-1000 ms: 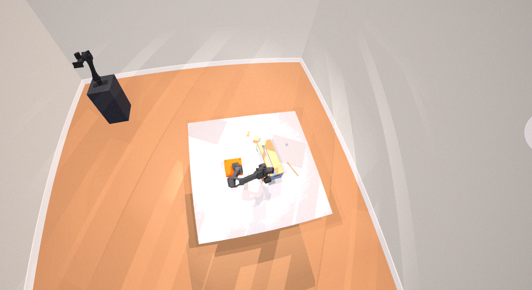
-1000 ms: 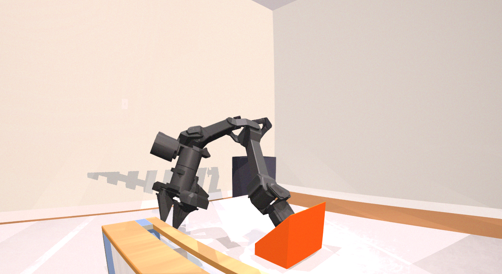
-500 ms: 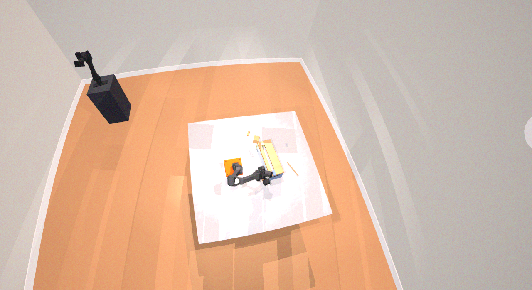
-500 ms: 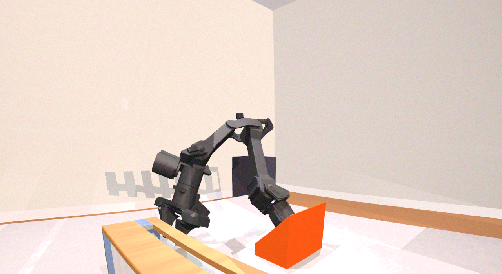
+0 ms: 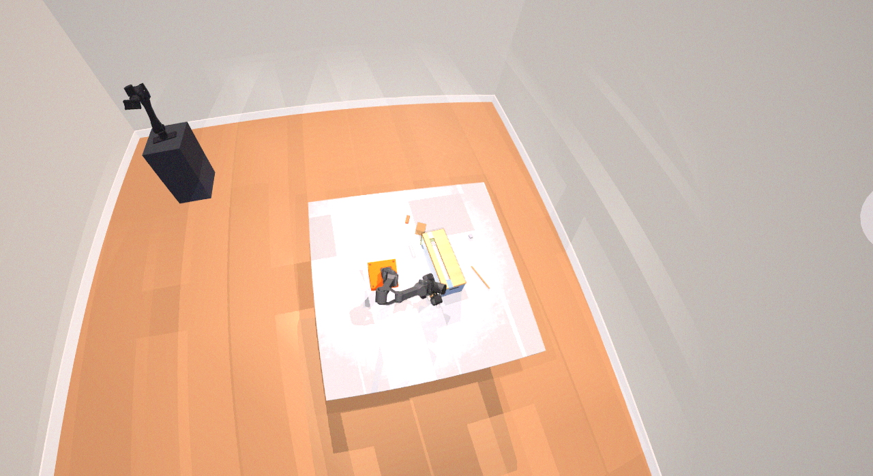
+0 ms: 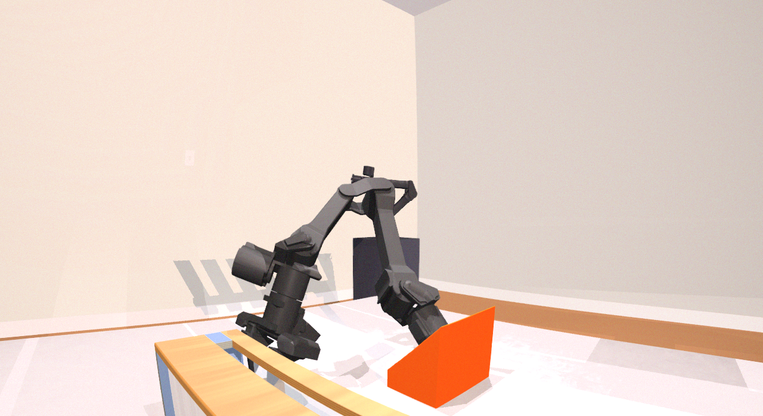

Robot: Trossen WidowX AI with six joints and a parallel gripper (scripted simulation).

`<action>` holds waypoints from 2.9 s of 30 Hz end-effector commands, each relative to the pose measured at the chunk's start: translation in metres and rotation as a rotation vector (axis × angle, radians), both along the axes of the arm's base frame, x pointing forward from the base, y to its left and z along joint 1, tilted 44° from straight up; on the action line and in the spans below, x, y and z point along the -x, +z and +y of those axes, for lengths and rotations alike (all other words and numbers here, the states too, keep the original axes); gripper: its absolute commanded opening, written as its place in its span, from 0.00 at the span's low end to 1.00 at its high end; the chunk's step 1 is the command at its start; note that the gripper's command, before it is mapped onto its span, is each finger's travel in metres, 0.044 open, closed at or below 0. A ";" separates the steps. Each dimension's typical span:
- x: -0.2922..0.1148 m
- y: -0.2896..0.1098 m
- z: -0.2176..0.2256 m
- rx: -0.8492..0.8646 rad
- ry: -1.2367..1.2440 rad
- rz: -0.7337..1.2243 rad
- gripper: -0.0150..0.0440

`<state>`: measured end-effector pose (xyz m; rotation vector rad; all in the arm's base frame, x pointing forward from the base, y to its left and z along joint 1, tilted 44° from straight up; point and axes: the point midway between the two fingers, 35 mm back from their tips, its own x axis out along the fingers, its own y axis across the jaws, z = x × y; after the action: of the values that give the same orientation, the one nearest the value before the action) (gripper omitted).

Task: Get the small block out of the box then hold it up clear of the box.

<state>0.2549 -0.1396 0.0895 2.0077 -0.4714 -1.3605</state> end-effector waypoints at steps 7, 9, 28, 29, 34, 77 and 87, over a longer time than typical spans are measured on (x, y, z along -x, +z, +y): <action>0.004 -0.016 -0.010 -0.002 0.004 0.012 0.74; 0.004 -0.018 -0.012 -0.001 0.005 0.012 0.74; 0.006 -0.024 -0.017 0.004 0.009 0.015 0.30; 0.006 -0.024 -0.017 0.014 0.021 0.025 0.26; 0.004 -0.014 -0.007 0.039 0.053 0.054 0.25; 0.011 0.024 0.046 0.430 0.739 0.752 0.25; 0.013 0.026 0.053 0.580 1.011 1.026 0.25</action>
<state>0.2403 -0.0891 0.1120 0.7727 0.4563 -1.1902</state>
